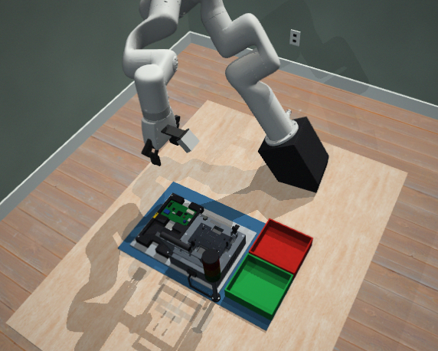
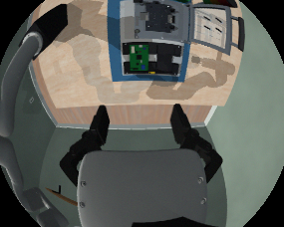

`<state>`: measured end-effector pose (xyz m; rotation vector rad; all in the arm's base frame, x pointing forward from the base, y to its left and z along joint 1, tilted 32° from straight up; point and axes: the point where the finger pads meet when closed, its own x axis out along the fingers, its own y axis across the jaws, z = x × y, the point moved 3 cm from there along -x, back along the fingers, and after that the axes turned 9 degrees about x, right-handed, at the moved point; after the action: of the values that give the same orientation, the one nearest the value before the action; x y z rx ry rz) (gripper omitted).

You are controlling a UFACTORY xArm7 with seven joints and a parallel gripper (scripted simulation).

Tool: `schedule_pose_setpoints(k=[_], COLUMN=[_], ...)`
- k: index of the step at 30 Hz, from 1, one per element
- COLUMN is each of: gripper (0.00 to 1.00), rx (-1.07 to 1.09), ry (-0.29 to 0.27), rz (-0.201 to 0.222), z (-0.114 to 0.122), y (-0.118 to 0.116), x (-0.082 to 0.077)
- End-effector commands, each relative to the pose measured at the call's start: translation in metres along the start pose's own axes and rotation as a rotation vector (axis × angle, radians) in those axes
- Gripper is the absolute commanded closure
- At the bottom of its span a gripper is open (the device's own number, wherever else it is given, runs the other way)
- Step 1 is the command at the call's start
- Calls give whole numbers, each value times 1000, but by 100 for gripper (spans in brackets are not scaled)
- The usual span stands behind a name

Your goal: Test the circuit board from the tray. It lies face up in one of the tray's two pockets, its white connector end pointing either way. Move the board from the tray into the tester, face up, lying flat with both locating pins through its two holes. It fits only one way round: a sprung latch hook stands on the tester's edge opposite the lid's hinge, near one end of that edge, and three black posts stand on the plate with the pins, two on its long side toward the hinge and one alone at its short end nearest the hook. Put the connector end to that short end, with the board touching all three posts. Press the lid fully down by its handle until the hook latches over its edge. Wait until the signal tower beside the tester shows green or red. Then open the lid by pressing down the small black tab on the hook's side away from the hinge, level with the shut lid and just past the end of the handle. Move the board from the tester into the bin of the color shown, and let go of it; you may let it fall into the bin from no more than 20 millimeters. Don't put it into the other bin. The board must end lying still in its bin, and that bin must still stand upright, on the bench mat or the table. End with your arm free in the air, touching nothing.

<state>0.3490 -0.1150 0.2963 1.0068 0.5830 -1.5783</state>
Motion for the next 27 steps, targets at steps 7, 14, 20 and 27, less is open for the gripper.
schedule_pose_setpoints(k=[7,14,20,27], gripper=[0,0,0,0], rx=[0,0,0,0], ry=[1,1,1,1], rz=[4,4,4,4], z=[0,0,0,0], y=[1,1,1,1], x=[-1,12,34,91])
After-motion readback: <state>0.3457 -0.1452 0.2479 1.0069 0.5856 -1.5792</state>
